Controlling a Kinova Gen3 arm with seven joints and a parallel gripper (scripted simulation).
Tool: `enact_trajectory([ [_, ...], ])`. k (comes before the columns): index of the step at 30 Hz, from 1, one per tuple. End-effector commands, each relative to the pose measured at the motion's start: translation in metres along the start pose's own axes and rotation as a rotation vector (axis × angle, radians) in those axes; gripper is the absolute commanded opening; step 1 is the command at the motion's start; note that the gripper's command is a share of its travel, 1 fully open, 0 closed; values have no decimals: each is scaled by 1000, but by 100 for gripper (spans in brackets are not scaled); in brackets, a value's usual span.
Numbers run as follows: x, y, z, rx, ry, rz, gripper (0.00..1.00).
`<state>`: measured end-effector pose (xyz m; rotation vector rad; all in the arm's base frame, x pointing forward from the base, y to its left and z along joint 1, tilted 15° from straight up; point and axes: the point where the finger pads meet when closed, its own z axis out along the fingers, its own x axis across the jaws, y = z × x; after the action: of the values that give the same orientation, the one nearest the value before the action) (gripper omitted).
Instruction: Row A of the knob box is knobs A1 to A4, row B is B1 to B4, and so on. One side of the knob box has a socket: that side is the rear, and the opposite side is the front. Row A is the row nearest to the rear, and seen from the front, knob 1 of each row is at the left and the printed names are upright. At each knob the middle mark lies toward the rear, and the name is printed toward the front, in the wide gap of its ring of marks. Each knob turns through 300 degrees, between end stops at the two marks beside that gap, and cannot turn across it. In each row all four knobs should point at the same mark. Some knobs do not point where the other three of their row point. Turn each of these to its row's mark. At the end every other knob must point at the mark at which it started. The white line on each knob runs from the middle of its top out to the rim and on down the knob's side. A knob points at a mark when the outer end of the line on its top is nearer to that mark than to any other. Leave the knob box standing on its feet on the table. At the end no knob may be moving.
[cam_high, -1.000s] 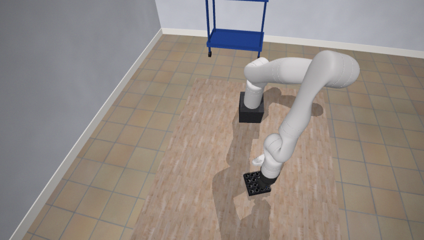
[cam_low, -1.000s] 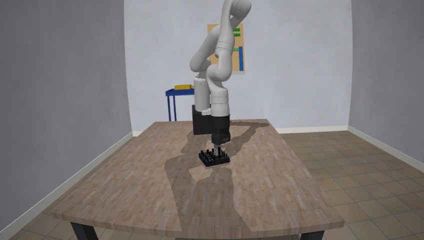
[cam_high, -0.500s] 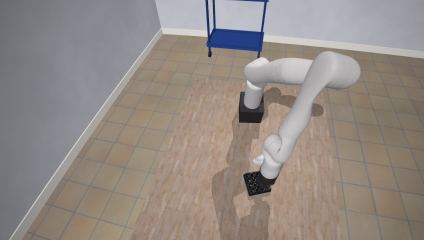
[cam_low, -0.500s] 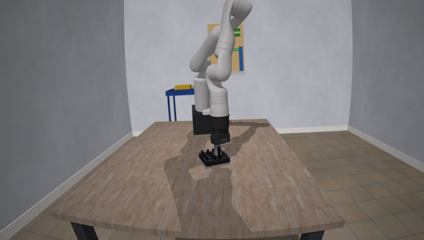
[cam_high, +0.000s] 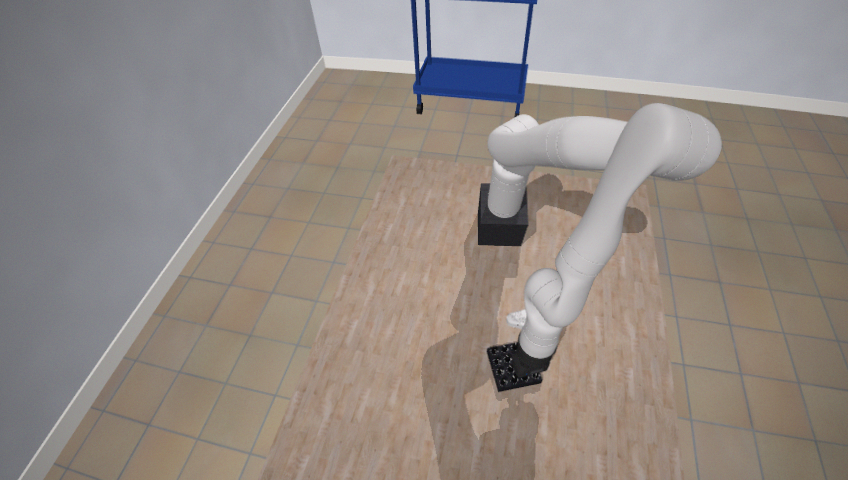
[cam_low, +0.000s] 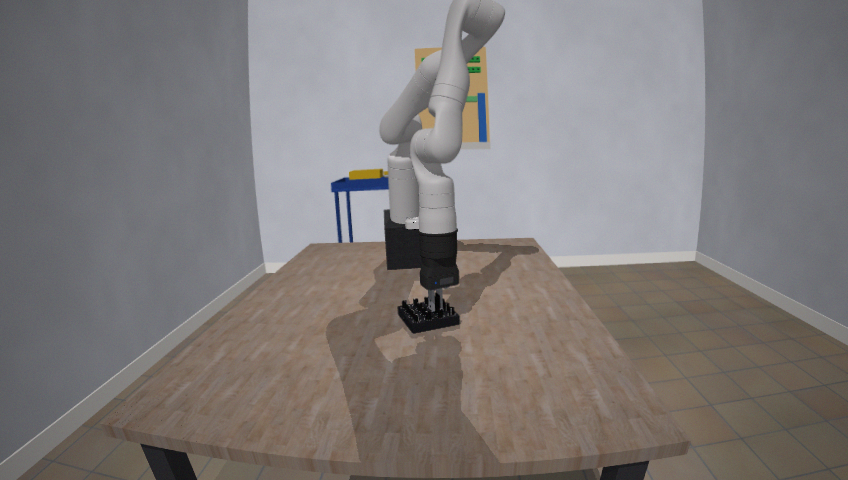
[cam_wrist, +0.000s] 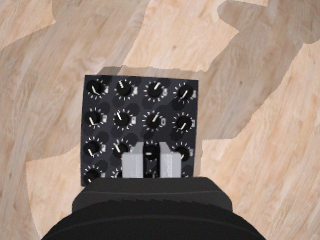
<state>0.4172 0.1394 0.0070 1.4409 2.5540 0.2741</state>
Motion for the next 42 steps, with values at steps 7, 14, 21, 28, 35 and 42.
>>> enact_trajectory([
  [7,1,2,1,-1,2,55,30],
  [14,1,2,1,-1,2,69,30],
  [21,1,2,1,-1,2,77,30],
  [28,1,2,1,-1,2,79,30],
  [35,1,2,1,-1,2,79,30],
  [42,1,2,1,-1,2,79,46],
])
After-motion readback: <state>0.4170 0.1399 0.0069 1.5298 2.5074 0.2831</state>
